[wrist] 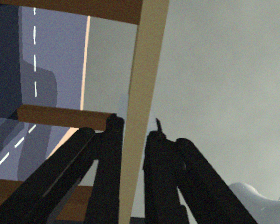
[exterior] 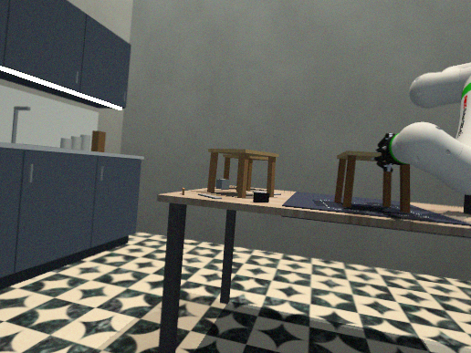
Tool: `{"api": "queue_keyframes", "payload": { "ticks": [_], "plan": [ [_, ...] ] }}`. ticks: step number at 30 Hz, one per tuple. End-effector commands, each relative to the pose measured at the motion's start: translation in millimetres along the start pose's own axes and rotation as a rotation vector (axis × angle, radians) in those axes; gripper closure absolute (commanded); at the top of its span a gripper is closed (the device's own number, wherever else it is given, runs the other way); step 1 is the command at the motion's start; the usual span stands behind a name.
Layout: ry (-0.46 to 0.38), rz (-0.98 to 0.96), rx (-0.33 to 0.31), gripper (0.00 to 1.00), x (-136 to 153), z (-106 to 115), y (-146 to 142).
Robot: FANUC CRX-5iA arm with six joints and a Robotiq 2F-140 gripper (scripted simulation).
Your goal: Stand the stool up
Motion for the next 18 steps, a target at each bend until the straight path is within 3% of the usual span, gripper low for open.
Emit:
{"api": "queue_keyframes", "payload": {
  "ticks": [1,5,6,18],
  "plan": [
    [0.000,-0.002,-0.001,0.90,-0.5,0.6,1.1],
    [0.000,-0.002,-0.001,0.90,-0.5,0.6,1.1],
    [0.000,-0.002,-0.001,0.67,-0.5,0.6,1.1],
    [0.000,-0.002,-0.001,0.67,-0.5,0.6,1.1]
  ]
}}
Point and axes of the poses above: the point where the finger pads meet when closed, its own z axis back along the fingers, its own y axis across the jaws, x = y × z, the point moved 9 cm from there along z, back along the fingers, and after that the axes turned 3 degrees about z, right-handed, at the moved point
